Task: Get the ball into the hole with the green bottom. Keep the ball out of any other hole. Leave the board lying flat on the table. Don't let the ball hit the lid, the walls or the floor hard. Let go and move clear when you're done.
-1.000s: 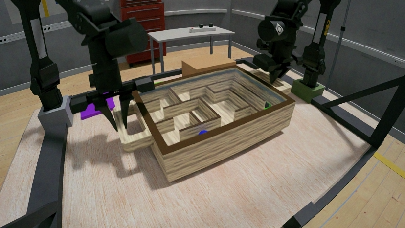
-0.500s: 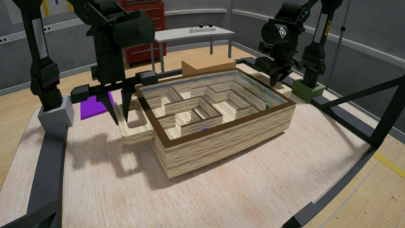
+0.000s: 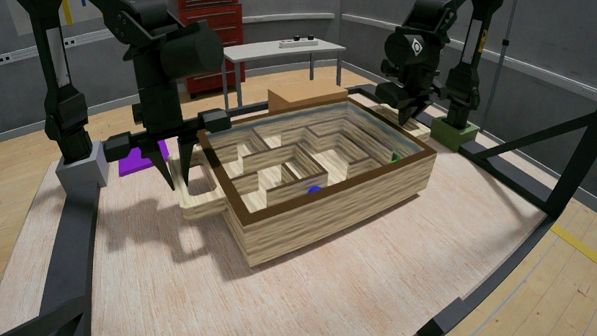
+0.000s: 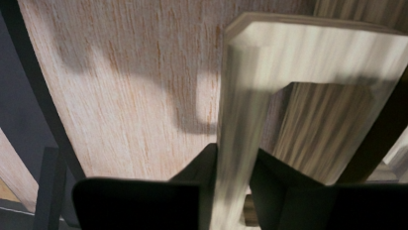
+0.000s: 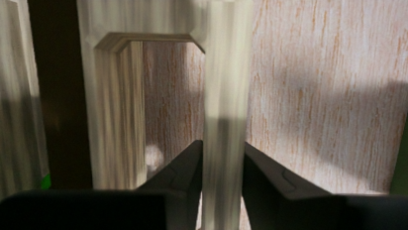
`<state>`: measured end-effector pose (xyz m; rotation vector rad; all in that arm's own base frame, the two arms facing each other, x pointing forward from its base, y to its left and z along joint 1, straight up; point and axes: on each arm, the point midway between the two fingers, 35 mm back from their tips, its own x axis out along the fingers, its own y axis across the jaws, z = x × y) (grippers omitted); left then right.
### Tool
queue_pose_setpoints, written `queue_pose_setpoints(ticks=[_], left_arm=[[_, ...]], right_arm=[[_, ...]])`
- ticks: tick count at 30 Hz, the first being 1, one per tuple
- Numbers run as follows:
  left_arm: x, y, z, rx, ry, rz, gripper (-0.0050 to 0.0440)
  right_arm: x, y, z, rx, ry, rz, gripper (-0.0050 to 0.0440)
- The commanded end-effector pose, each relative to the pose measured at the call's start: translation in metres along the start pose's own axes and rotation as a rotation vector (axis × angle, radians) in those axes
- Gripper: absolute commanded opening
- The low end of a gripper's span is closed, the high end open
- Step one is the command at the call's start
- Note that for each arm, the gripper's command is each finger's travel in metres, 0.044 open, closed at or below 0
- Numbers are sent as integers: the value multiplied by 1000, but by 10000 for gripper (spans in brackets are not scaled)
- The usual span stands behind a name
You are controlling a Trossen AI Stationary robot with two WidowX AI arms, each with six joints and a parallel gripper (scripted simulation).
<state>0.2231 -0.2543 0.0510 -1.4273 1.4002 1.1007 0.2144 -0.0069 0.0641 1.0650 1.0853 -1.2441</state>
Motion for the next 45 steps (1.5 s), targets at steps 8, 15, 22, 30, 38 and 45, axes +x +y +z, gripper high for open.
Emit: queue_pose_setpoints(ticks=[8, 15, 22, 30, 38, 45], left_arm=[[-9, 5, -5, 19, 64, -29, -50], [-16, -1, -15, 21, 64, -35, -50], [-25, -5, -15, 14, 87, -5, -50], [-8, 4, -6, 18, 76, -26, -50], [-2, 6, -5, 24, 62, -44, -50], [-11, 3, -2, 17, 107, -21, -50]], right_arm=[[-16, 9, 6, 1, 19, 17, -50], [-14, 6, 4, 3, -4, 33, -50], [-2, 0, 3, 5, 24, 51, -50], [-16, 9, 6, -5, 26, 19, -50], [-19, 11, 5, -4, 21, -1, -50], [-12, 5, 7, 1, 67, 28, -50]])
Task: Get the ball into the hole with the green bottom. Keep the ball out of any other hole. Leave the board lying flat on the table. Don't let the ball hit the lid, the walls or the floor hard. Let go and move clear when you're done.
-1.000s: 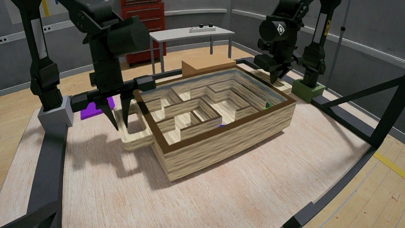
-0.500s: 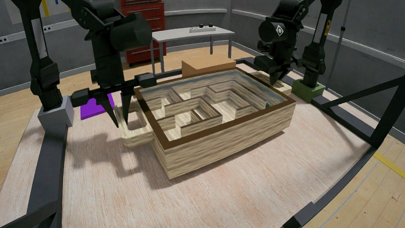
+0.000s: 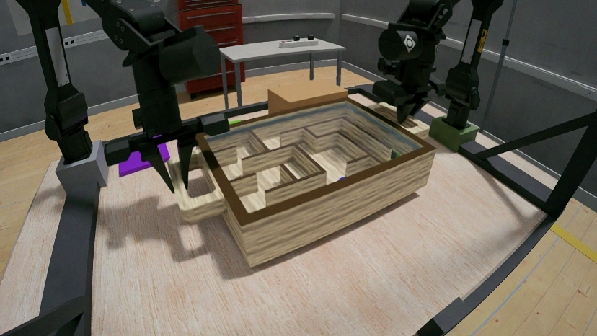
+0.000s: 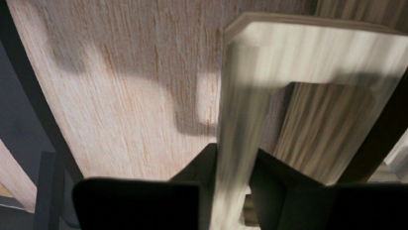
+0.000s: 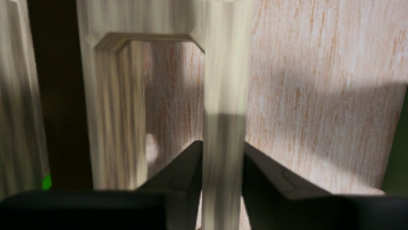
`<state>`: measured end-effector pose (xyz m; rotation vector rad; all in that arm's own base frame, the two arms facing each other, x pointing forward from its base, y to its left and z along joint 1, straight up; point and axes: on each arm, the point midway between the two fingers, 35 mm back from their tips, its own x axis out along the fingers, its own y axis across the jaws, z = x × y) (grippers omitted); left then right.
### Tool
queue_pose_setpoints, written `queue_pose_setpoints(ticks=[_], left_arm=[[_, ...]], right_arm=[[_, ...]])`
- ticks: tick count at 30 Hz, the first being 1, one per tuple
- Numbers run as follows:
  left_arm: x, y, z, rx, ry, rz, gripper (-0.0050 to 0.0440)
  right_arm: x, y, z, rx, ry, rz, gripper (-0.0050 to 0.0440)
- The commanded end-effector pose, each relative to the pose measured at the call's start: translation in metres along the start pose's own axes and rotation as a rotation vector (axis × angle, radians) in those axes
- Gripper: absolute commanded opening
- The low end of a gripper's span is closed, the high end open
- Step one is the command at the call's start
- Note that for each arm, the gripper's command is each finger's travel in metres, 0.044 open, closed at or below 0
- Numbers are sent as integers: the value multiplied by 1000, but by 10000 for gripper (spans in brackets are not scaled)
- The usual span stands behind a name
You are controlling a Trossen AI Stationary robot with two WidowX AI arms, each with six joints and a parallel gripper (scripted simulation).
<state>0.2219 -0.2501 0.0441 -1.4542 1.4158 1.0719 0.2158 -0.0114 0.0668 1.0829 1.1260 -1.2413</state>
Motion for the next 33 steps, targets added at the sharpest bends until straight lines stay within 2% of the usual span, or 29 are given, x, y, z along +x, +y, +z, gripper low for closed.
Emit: queue_pose_setpoints(ticks=[1, 3, 7, 8, 9, 11, 12, 14, 18, 20, 24, 25, 28, 29, 30, 33], left_arm=[[-14, 2, -9, 16, 72, -19, -50], [-29, -6, -21, 13, 70, -3, -50], [-20, -2, -19, 19, 64, -26, -50], [-19, -4, -19, 11, 27, -2, -50], [-17, -4, -20, 11, 18, -5, -50], [-22, -3, -20, 16, 56, -16, -50], [-22, -4, -21, 12, 45, -1, -50], [-19, -2, -19, 18, 47, -22, -50], [-22, -4, -22, 18, 61, -20, -50], [-13, 3, -13, 15, 45, -14, -50], [-21, -3, -21, 19, 58, -23, -50], [-8, 4, -12, 21, 18, -39, -50], [-16, 1, -16, 25, 53, -23, -50], [-7, 5, -10, 22, 48, -38, -50], [-23, -4, -18, 16, 80, -14, -50], [-31, -8, -20, 10, 77, 8, -50]], right_arm=[[-16, 7, 2, 2, 26, 47, -50], [-3, -1, -1, 7, -5, 63, -50], [-15, 7, 1, 6, -10, 57, -50], [-6, 0, -1, 6, -34, 53, -50], [-7, 0, -2, 5, -43, 47, -50], [-12, 6, 0, 5, -12, 64, -50], [-4, 0, -1, 6, -23, 58, -50], [-14, 6, 0, 6, -24, 58, -50], [-12, 5, 0, 4, -5, 62, -50], [-13, 6, 0, 1, -1, 39, -50], [-13, 6, 2, 4, -13, 56, -50], [-18, 8, 0, 0, -34, 17, -50], [-14, 7, 1, 2, 0, 48, -50], [-17, 8, 2, -3, 4, 11, -50], [-4, 0, 1, 2, 20, 45, -50], [2, -3, 0, 6, 9, 70, -50]])
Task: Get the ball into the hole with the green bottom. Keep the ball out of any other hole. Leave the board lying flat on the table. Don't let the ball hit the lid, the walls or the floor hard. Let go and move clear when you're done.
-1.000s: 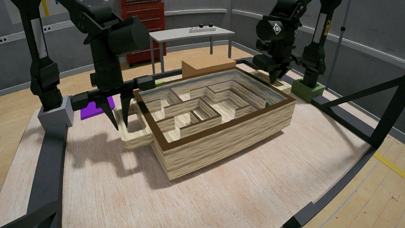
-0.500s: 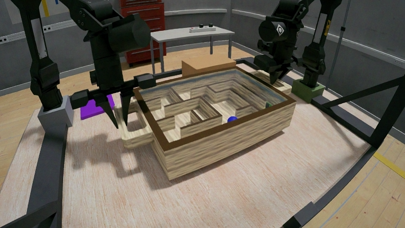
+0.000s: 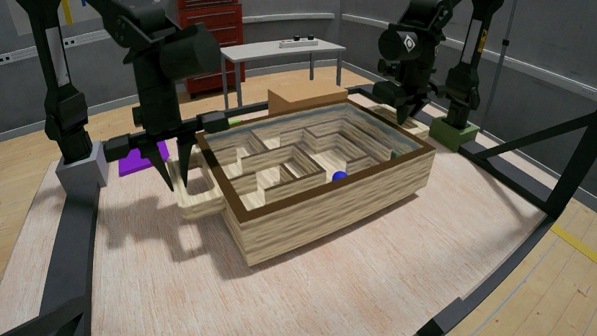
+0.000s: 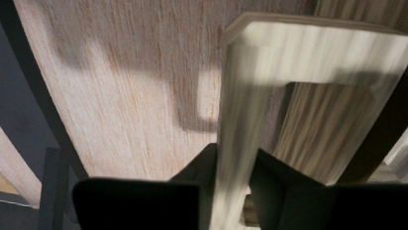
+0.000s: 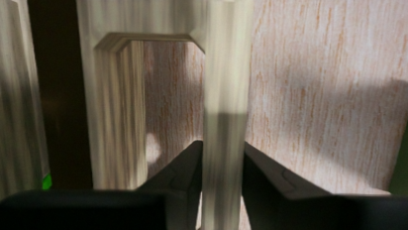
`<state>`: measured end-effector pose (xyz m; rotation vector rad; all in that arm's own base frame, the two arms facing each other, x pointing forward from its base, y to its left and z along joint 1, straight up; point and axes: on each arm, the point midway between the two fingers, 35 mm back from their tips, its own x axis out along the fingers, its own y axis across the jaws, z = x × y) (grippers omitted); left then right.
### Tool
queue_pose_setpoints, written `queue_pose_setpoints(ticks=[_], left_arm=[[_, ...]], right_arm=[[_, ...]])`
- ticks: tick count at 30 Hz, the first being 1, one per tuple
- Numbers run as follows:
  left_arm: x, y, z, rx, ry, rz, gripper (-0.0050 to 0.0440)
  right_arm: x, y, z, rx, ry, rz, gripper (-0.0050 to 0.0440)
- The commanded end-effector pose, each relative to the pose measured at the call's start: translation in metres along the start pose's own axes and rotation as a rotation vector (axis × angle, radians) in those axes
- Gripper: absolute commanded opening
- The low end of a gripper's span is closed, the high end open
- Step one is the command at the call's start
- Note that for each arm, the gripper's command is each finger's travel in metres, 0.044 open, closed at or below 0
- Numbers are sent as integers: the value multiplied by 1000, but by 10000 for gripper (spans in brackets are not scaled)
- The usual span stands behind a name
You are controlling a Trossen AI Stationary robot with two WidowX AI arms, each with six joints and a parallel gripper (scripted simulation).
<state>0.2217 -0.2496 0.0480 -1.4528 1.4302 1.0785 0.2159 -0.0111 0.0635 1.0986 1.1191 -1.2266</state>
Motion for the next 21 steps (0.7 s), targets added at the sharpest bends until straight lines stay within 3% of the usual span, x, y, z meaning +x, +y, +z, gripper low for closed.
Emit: queue_pose_setpoints(ticks=[1, 7, 10, 17, 18, 21], left_arm=[[-29, -8, -19, 11, 79, 3, -50], [-24, -5, -20, 8, 56, 16, -50], [-5, 2, -12, 9, -10, -5, -50], [0, 5, -9, 29, 22, -68, -50], [-17, -3, -18, 21, 41, -39, -50], [-24, -7, -19, 15, 65, -16, -50]], right_arm=[[0, -3, 0, 4, 14, 61, -50], [-3, 1, 0, 7, -8, 74, -50], [-15, 7, -1, 1, -54, 32, -50], [-25, 10, 2, -8, -24, -21, -50], [-12, 2, 0, -1, -27, 20, -50], [-4, -3, 0, 1, -2, 43, -50]])
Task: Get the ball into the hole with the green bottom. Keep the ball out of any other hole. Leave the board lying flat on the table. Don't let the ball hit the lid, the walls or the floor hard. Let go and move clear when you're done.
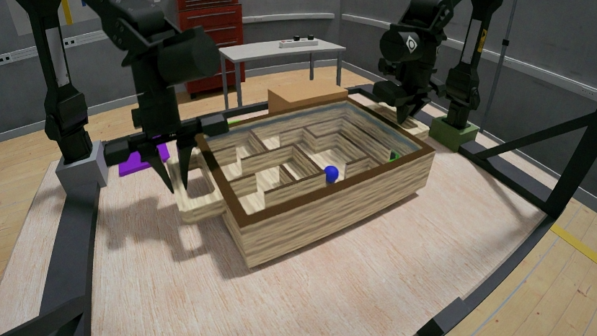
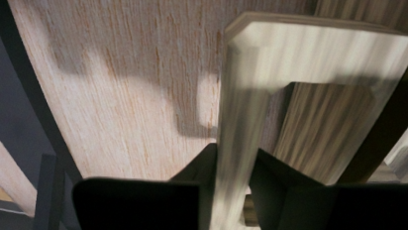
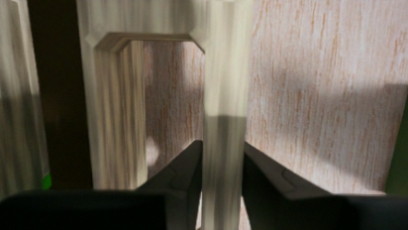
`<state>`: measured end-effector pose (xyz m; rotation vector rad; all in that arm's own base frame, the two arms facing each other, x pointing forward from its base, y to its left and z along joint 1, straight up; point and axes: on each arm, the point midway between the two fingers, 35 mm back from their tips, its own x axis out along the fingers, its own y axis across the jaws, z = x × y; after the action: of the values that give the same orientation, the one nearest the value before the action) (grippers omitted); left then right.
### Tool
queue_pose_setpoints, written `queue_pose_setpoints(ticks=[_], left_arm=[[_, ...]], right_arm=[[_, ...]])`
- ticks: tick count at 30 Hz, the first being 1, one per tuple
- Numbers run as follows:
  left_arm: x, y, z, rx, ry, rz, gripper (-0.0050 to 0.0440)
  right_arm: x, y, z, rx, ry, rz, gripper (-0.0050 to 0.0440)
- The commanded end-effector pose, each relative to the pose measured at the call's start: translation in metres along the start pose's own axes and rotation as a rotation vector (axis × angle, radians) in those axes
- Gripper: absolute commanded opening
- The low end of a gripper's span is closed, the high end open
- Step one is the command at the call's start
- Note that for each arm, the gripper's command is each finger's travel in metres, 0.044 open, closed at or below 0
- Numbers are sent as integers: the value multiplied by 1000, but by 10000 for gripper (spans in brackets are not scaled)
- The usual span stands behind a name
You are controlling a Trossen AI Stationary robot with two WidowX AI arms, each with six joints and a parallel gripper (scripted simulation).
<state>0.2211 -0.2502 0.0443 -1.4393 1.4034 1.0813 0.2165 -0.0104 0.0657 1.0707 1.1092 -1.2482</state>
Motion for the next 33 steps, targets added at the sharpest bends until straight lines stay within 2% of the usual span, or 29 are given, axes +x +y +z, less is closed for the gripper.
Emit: queue_pose_setpoints(ticks=[1, 3, 4, 5, 6, 8, 9, 12, 17, 20, 22, 23, 25, 26, 30, 31, 33], left_arm=[[-24, -5, -19, 14, 78, -15, -50], [-24, -5, -19, 14, 78, -15, -50], [-32, -8, -21, 7, 84, 11, -50], [-27, -7, -22, 4, 41, 32, -50], [-31, -10, -20, -1, 73, 36, -50], [-17, 1, -11, 9, 70, 0, -50], [-28, -5, -21, 9, 83, 4, -50], [-12, 4, -10, 14, 79, -17, -50], [-4, 5, -8, 24, 68, -56, -50], [-10, 2, -13, 23, 76, -49, -50], [-1, 5, -9, 28, 38, -75, -50], [-13, -1, -19, 19, 38, -34, -50], [-22, -5, -19, 17, 73, -29, -50], [-18, -5, -17, 21, 83, -41, -50], [-24, -7, -19, 6, 71, 10, -50], [-30, -8, -20, 8, 95, 6, -50], [-27, -8, -20, 1, 72, 35, -50]], right_arm=[[-9, 1, 1, 3, 15, 54, -50], [-9, 1, 1, 3, 15, 54, -50], [0, -3, 0, 6, 17, 73, -50], [3, -4, -2, 11, -19, 84, -50], [6, -5, -1, 8, 18, 89, -50], [-13, 5, 2, 4, 28, 61, -50], [-9, 5, 1, 8, 15, 86, -50], [-15, 7, 3, 0, 37, 33, -50], [-24, 10, 4, -4, 14, -3, -50], [-21, 7, 4, -2, 13, 9, -50], [-28, 11, 3, -6, -18, -20, -50], [-15, 2, 1, 1, -24, 20, -50], [-8, -1, 1, 1, 2, 33, -50], [-12, 1, 2, -1, 19, 25, -50], [-2, -3, 0, 4, 17, 63, -50], [0, -3, 1, 4, 30, 71, -50], [3, -4, -1, 7, 21, 86, -50]])
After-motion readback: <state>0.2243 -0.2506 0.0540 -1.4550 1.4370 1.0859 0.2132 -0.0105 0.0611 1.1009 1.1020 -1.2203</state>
